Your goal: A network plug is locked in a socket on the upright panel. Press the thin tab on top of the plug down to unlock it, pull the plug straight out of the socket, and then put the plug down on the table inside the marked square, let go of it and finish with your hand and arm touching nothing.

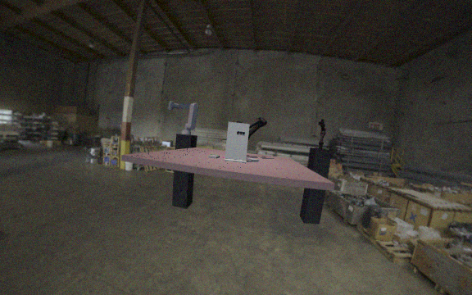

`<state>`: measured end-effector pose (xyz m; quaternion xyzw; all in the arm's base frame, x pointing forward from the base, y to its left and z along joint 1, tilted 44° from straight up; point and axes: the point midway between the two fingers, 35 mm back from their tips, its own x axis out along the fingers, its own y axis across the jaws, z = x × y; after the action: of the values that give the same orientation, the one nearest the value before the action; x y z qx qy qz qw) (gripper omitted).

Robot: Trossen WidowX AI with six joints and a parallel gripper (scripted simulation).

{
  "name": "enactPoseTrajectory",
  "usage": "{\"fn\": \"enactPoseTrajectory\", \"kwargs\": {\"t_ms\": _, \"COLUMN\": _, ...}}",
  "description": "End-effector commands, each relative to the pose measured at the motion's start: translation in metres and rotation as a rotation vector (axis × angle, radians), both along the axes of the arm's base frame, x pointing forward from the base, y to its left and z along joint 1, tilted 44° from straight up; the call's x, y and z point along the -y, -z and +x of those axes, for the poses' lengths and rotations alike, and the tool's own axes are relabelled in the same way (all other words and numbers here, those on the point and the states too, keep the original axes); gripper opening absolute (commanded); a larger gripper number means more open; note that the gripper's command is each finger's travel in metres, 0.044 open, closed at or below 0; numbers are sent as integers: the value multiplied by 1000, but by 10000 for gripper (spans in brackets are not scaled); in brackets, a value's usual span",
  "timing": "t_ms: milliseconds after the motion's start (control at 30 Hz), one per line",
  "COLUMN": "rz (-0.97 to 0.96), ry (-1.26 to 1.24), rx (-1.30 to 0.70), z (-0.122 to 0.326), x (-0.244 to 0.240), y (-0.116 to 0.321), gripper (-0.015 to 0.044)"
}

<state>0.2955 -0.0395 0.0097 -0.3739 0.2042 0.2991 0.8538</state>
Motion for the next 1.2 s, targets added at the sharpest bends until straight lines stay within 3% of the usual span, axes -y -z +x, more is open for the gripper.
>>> {"fn": "enactPoseTrajectory", "kwargs": {"t_ms": 0, "rz": 25, "ry": -86, "rx": -60, "z": -7, "x": -12, "y": 12, "gripper": 0}}
{"fn": "enactPoseTrajectory", "kwargs": {"t_ms": 267, "rz": 89, "ry": -215, "rx": -157, "z": -23, "x": -31, "y": 30, "gripper": 0}}
{"fn": "enactPoseTrajectory", "kwargs": {"t_ms": 1167, "rz": 89, "ry": -219, "rx": -162, "z": -23, "x": -48, "y": 50, "gripper": 0}}
